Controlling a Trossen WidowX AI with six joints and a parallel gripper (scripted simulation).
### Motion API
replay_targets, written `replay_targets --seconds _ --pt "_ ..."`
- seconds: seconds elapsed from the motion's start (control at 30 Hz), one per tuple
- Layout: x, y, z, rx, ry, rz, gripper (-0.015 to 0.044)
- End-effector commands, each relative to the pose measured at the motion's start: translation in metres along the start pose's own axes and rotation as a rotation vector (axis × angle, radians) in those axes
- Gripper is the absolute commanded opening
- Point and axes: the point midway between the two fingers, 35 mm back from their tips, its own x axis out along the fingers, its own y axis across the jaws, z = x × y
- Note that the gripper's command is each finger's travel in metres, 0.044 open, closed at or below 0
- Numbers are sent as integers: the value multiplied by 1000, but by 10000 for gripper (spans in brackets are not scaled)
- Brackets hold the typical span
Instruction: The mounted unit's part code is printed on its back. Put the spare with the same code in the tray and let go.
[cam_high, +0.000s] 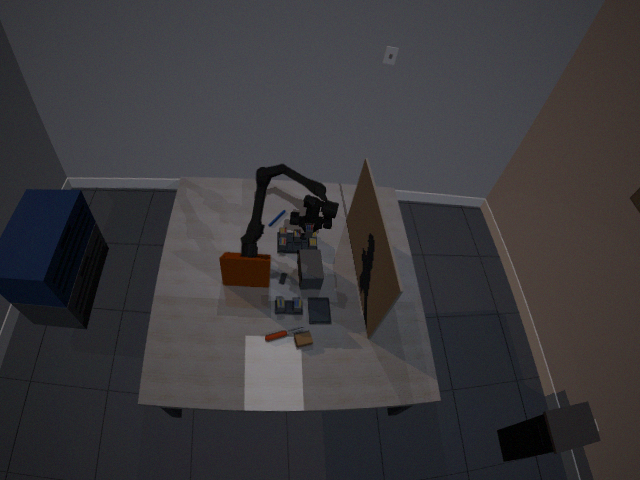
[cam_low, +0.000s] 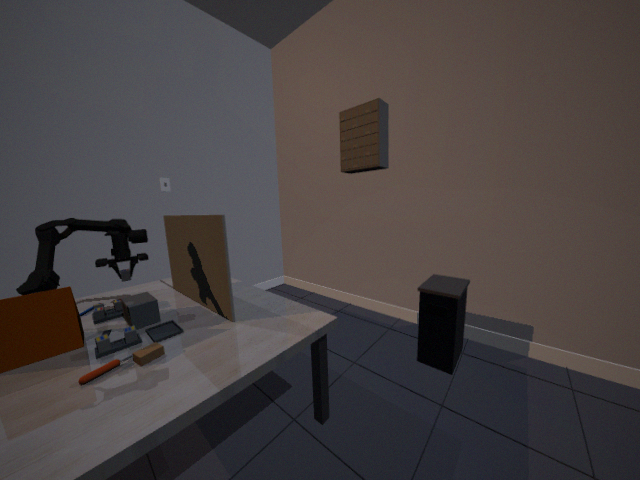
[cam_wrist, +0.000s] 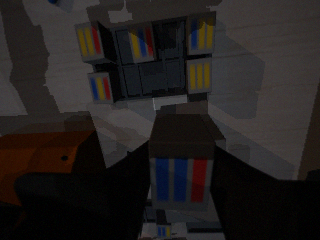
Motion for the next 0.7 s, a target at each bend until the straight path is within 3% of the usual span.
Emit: replay_targets --seconds 0.0,0.67 --pt "-6 -15 -15 -5 13 -11 0" --pt "-16 -69 -103 5 28 -18 0"
